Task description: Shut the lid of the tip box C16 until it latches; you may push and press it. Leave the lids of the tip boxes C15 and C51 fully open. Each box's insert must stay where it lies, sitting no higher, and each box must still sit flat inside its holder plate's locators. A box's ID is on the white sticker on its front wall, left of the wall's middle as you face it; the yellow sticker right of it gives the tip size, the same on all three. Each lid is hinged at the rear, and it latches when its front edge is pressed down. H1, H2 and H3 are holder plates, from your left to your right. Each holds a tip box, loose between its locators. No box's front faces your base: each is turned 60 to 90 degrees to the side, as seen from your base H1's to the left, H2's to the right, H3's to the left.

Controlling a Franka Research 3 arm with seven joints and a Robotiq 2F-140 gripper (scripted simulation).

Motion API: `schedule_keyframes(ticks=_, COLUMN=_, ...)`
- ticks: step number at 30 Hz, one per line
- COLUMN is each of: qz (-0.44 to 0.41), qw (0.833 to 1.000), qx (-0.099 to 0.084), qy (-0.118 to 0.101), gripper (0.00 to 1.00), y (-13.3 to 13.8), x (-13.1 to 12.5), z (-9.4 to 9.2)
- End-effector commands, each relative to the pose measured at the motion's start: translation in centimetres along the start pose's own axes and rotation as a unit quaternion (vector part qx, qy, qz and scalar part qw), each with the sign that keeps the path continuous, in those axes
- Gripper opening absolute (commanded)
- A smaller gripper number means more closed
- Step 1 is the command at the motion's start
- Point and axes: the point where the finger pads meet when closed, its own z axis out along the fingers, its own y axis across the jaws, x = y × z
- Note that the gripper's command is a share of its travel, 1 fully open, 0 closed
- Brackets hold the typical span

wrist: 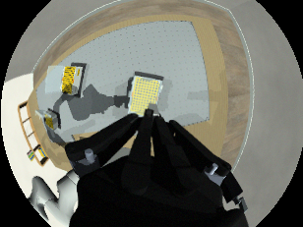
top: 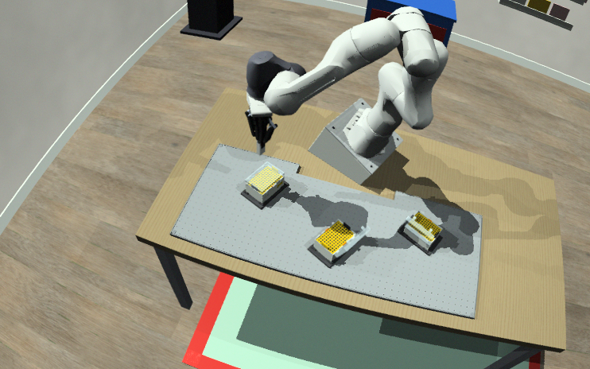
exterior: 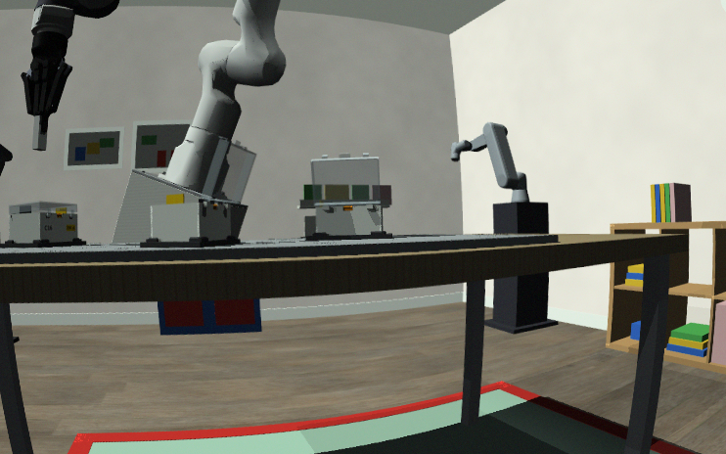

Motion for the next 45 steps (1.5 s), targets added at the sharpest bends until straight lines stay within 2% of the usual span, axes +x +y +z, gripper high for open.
schedule_keyframes(ticks=1, qz=0.002, qw=1.0, qx=-0.001, qy=0.002, gripper=0.0, y=-0.6, x=0.2, z=0.6)
schedule_keyframes(ticks=35, qz=0.002, qw=1.0, qx=-0.001, qy=0.002, gripper=0.0, y=-5.4, x=0.3, z=7.0)
schedule_keyframes(ticks=45, qz=0.002, qw=1.0, qx=-0.001, qy=0.002, gripper=0.0, y=-5.4, x=0.3, z=7.0)
